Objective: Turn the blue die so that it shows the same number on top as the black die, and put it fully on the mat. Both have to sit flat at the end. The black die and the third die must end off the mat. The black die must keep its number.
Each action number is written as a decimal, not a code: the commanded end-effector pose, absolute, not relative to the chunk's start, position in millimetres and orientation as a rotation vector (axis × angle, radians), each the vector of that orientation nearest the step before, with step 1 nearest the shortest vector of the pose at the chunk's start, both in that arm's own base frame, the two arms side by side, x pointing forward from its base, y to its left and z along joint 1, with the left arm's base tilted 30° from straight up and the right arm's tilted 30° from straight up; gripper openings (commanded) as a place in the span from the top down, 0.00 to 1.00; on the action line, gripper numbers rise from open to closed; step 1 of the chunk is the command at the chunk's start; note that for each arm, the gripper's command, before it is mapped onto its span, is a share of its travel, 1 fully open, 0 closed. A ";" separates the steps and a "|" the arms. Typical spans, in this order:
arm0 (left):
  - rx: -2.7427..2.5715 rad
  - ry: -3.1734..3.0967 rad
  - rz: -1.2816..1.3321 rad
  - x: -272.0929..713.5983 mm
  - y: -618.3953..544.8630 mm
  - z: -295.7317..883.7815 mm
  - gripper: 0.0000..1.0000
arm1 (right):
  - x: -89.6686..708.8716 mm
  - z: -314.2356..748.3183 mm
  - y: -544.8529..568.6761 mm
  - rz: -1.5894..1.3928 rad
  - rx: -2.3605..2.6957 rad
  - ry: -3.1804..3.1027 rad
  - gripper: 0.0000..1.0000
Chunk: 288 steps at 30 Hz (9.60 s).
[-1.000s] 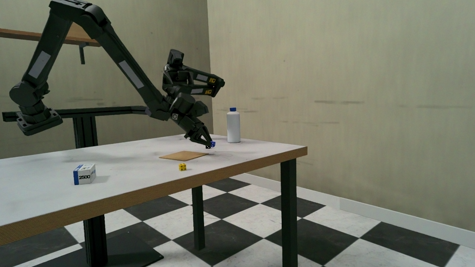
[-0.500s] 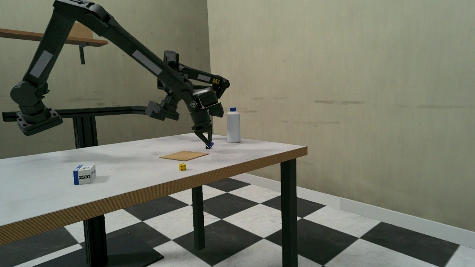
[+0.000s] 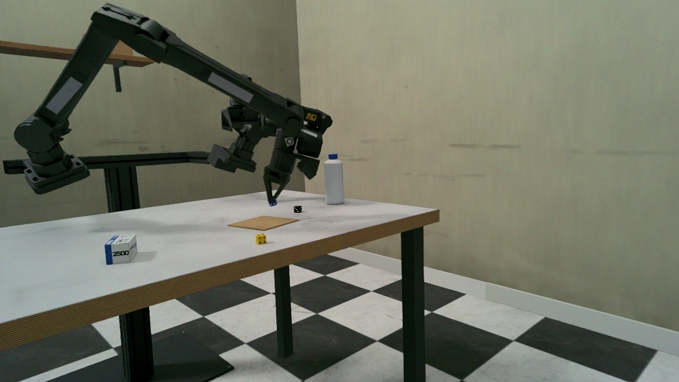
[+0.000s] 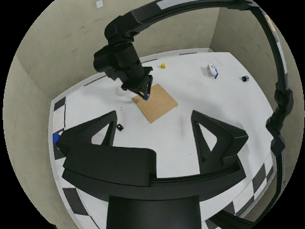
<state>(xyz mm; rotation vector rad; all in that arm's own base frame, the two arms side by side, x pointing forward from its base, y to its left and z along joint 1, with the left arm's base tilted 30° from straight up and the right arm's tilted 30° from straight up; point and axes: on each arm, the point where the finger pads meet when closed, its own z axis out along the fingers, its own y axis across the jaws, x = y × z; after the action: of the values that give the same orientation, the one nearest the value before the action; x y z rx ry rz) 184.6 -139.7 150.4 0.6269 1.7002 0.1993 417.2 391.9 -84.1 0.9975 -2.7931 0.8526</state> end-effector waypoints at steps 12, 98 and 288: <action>0.577 1.690 0.137 183.1 -149.5 185.1 0.00 | 428.9 -70.4 371.6 0.919 0.816 -2.660 0.87; 0.597 1.701 0.169 184.3 -142.7 161.2 0.00 | 473.4 -89.9 478.3 0.198 1.458 -3.318 0.56; 0.597 1.701 0.169 184.3 -142.7 161.2 0.00 | 454.5 -93.9 369.1 0.894 0.818 -2.666 0.87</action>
<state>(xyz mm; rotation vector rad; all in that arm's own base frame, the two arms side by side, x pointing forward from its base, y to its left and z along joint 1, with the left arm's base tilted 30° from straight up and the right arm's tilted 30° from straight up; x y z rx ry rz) 184.1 -139.3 149.8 0.6143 1.7055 0.1902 437.3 358.7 -105.4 0.8294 -2.6129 0.9171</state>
